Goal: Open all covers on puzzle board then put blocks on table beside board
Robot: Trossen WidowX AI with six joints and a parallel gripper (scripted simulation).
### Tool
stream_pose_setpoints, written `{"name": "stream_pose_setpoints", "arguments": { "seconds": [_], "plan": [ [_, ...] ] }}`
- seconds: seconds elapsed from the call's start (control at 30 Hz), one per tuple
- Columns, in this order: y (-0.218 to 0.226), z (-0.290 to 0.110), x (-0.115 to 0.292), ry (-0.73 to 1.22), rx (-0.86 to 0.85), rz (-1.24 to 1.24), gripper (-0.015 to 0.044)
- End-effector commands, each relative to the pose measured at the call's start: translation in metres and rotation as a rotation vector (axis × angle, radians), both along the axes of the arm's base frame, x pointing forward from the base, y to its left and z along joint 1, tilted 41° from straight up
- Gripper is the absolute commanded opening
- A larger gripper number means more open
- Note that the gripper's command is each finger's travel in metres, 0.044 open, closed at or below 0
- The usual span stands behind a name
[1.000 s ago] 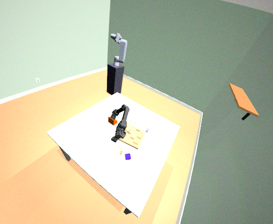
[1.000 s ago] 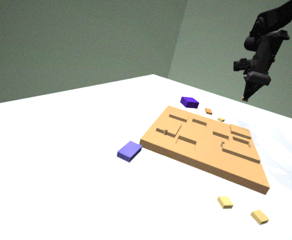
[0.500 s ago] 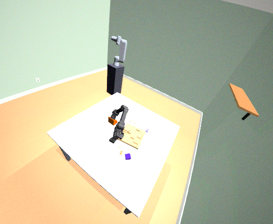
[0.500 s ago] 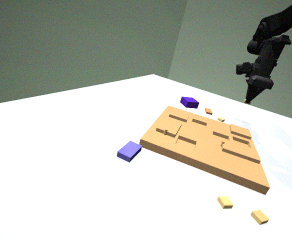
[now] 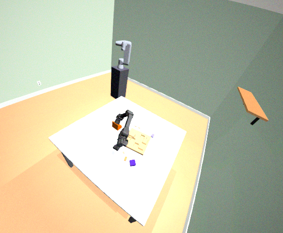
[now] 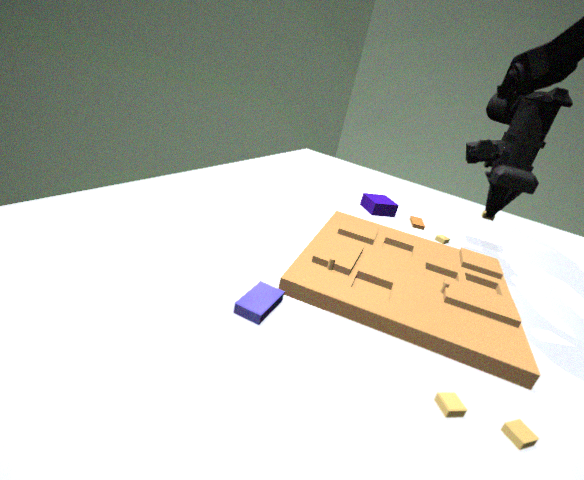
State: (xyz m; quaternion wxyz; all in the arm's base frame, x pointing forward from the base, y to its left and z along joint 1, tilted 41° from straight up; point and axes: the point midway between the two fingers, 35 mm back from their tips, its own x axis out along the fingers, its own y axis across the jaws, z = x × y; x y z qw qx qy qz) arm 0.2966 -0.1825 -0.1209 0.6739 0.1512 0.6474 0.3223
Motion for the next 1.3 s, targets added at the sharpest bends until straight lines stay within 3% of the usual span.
{"name": "stream_pose_setpoints", "arguments": {
  "seconds": [0.0, 1.27],
  "plan": [
    [0.004, -0.005, -0.001, 0.001, 0.003, -0.008, 0.008],
    [0.046, -0.051, -0.006, 0.0, 0.007, -0.007, 0.008]
  ]
}}
